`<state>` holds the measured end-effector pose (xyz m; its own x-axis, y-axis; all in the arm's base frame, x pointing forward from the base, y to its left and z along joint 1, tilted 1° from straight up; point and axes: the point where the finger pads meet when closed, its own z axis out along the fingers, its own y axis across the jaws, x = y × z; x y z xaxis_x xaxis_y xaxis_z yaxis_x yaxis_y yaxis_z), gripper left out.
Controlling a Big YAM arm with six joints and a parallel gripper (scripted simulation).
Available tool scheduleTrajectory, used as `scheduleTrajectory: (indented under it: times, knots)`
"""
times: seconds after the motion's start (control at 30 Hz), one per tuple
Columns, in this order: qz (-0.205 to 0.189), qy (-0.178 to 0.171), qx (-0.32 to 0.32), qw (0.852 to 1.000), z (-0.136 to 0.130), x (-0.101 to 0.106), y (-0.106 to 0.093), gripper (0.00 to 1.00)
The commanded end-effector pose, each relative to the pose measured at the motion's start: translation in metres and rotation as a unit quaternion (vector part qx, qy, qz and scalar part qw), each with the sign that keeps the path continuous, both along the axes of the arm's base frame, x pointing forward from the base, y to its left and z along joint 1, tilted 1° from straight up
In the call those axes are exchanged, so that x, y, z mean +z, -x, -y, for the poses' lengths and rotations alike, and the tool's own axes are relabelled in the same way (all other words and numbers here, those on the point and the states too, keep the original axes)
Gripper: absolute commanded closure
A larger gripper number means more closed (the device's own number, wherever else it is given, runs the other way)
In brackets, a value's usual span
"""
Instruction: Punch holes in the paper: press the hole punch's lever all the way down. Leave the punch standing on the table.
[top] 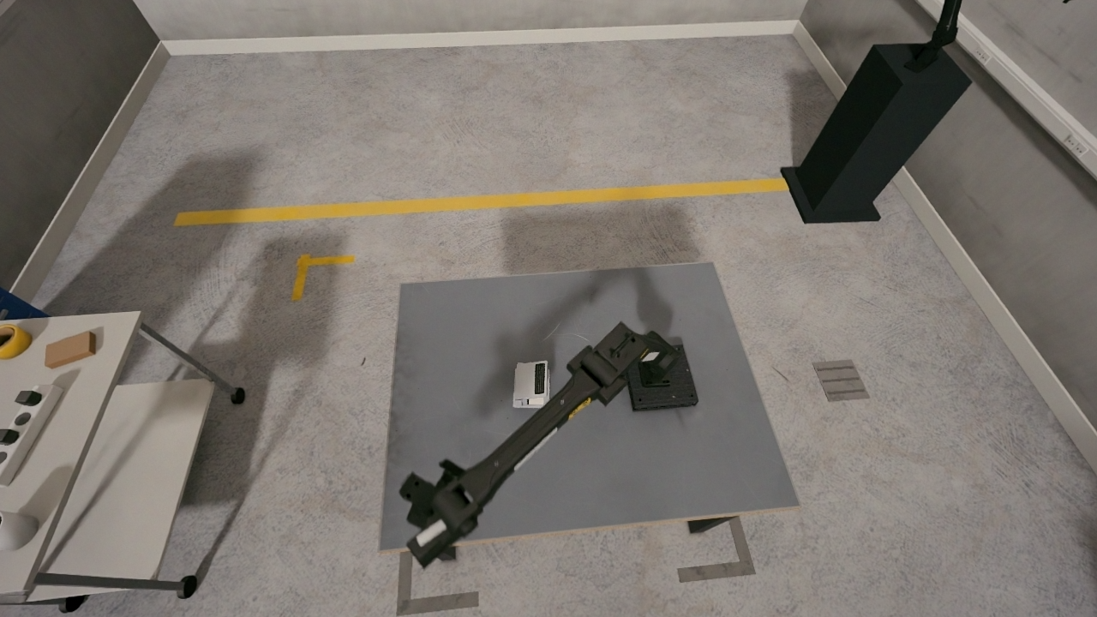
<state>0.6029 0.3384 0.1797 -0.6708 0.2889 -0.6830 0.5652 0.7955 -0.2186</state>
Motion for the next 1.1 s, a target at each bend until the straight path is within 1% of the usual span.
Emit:
scheduleTrajectory:
  times: [0.0, 0.03, 0.1, 0.2, 0.23, 0.3, 0.37, 0.43, 0.47, 0.53, 0.57, 0.6, 0.67, 0.77, 0.8, 0.87, 0.9, 1.0, 1.07]
  knots:
    - [-0.012, -0.007, 0.002, 1.0, 0.053, 0.033, -0.007, 0.0]
    - [-0.025, -0.009, 0.005, 1.0, 0.063, 0.032, -0.004, 0.0]
    - [-0.025, -0.009, 0.005, 1.0, 0.063, 0.032, -0.004, 0.0]
    - [-0.088, -0.024, 0.023, 0.996, 0.114, 0.027, 0.017, 0.0]
    - [-0.088, -0.024, 0.023, 0.996, 0.114, 0.027, 0.017, 0.0]
    - [-0.131, -0.038, 0.038, 0.99, 0.149, 0.022, 0.037, 0.0]
    - [-0.132, -0.039, 0.039, 0.99, 0.15, 0.022, 0.037, 0.0]
    - [-0.174, -0.058, 0.058, 0.981, 0.184, 0.015, 0.063, 0.0]
    - [-0.174, -0.058, 0.058, 0.981, 0.184, 0.014, 0.063, 0.0]
    - [-0.211, -0.082, 0.079, 0.971, 0.215, 0.006, 0.093, 0.0]
    - [-0.211, -0.082, 0.079, 0.971, 0.215, 0.006, 0.093, 0.0]
    - [-0.228, -0.094, 0.091, 0.965, 0.229, 0.001, 0.108, 0.0]
    - [-0.228, -0.094, 0.091, 0.965, 0.229, 0.001, 0.108, 0.0]
    - [-0.266, -0.132, 0.126, 0.947, 0.263, -0.015, 0.156, 0.0]
    - [-0.266, -0.132, 0.126, 0.946, 0.263, -0.015, 0.156, 0.0]
    - [-0.283, -0.155, 0.148, 0.935, 0.28, -0.025, 0.186, 0.0]
    - [-0.284, -0.155, 0.148, 0.935, 0.28, -0.025, 0.186, 0.0]
    - [-0.299, -0.185, 0.176, 0.92, 0.295, -0.039, 0.223, 0.0]
    - [-0.304, -0.199, 0.19, 0.912, 0.301, -0.046, 0.242, 0.0]
